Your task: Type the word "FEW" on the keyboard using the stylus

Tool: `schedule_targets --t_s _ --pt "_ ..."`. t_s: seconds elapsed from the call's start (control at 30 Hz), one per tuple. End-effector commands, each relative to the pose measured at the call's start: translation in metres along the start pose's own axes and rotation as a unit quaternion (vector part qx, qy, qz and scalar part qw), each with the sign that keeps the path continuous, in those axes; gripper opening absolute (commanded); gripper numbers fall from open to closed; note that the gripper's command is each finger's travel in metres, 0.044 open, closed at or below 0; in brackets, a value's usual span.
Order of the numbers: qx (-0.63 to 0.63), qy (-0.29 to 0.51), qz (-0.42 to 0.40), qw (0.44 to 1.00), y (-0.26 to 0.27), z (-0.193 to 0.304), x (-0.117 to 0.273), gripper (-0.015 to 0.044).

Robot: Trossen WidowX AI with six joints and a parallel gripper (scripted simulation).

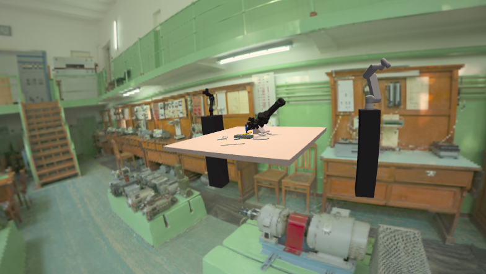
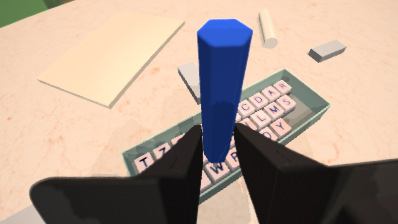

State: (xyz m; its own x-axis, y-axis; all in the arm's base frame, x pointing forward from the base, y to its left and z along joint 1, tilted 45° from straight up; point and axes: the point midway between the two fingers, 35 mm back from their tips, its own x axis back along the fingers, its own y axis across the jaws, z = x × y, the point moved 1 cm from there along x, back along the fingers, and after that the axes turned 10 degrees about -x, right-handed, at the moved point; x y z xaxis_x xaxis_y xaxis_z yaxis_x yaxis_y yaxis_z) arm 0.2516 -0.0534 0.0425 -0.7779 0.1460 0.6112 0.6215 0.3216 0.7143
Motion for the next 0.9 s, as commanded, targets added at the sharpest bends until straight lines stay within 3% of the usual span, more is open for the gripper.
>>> schedule_targets --t_s 0.0,0.87 --pt "-0.003 -0.001 0.001 1.0 -0.001 0.002 -0.001 0.0081" --pt "-0.002 -0.001 0.002 1.0 0.001 -0.012 0.005 0.0081"
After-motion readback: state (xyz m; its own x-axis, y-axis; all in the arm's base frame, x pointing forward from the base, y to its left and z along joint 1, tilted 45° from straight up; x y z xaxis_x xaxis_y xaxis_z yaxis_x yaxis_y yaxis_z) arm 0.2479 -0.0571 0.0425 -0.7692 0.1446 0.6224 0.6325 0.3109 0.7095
